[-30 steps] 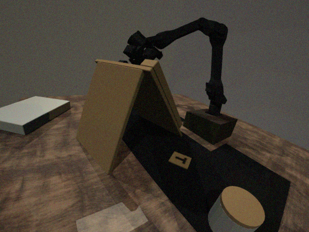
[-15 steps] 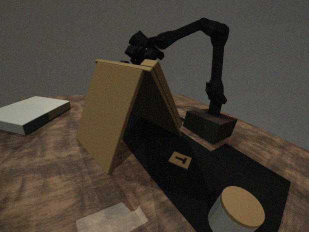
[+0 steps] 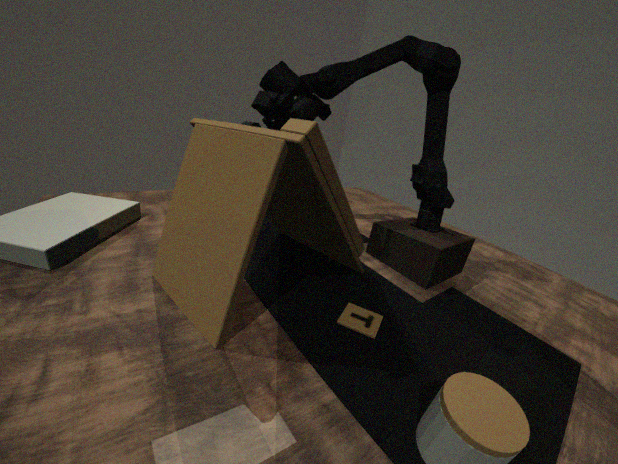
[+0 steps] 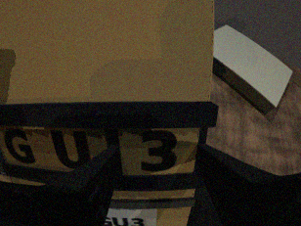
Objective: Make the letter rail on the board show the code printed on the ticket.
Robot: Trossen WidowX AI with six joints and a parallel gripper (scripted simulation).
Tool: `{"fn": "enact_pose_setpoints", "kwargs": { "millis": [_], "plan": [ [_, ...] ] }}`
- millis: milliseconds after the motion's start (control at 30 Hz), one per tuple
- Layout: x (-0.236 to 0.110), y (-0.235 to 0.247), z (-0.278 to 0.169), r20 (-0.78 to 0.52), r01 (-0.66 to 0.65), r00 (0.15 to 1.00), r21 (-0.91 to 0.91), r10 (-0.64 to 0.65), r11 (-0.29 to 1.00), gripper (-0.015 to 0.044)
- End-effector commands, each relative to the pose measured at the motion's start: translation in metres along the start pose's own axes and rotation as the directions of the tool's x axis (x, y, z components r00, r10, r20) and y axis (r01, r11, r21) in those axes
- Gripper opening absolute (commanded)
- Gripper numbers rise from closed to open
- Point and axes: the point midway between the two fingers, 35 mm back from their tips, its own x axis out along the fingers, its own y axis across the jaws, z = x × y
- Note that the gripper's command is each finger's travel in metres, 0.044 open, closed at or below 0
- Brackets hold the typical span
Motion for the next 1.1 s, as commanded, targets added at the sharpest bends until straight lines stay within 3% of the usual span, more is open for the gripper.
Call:
{"fn": "enact_pose_setpoints", "kwargs": {
  "millis": [0, 233, 1067],
  "plan": [
    [0.0, 0.0, 0.0, 0.0, 0.0, 1.0, 0.0, 0.0, 1.0, 0.0131],
    [-0.006, 0.0, 0.0, -0.003, 0.001, 1.0, 0.003, -0.001, 1.0, 0.0295],
    [-0.022, -0.001, 0.0, -0.004, 0.001, 1.0, 0.003, -0.001, 1.0, 0.0295]
  ]
}}
